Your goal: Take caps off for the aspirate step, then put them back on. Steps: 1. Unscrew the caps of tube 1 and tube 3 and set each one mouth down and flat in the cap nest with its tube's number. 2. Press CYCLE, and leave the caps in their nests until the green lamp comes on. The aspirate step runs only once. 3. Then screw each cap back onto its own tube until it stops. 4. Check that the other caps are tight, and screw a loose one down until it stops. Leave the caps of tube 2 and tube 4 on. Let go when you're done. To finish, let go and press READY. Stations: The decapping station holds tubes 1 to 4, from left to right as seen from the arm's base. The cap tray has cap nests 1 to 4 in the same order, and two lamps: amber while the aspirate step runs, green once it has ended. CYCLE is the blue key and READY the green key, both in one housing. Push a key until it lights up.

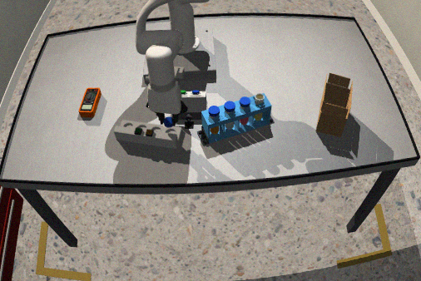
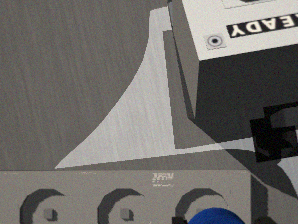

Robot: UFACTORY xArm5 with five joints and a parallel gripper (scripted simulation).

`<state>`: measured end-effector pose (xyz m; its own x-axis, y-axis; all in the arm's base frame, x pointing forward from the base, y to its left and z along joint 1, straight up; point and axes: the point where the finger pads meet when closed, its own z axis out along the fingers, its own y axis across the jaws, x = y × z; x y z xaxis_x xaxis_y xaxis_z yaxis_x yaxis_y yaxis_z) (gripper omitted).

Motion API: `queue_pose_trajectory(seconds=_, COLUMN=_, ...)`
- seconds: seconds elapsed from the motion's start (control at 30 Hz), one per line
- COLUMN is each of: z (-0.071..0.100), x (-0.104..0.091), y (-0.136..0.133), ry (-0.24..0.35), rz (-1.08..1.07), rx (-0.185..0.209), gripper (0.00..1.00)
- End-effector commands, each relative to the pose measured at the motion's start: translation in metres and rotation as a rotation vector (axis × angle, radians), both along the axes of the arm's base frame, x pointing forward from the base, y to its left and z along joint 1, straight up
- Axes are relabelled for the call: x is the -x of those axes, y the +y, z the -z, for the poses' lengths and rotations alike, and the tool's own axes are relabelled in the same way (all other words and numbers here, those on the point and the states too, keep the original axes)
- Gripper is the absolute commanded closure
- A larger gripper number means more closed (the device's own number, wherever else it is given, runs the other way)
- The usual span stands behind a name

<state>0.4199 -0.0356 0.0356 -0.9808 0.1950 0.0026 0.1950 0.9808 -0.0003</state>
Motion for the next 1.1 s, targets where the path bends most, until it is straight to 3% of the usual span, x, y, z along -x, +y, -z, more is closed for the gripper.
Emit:
queue_pose_trajectory(seconds=0.0, z=0.019, x=-0.005, y=0.0, ry=-0.007, rz=0.0, rx=0.001, gripper=1.0)
queue_pose_trajectory(seconds=0.13, z=0.037, x=-0.006, y=0.0, ry=-0.007, rz=0.0, rx=0.001, gripper=1.0)
queue_pose_trajectory(seconds=1.07, z=0.037, x=-0.004, y=0.0, ry=-0.007, rz=0.0, rx=0.001, gripper=1.0)
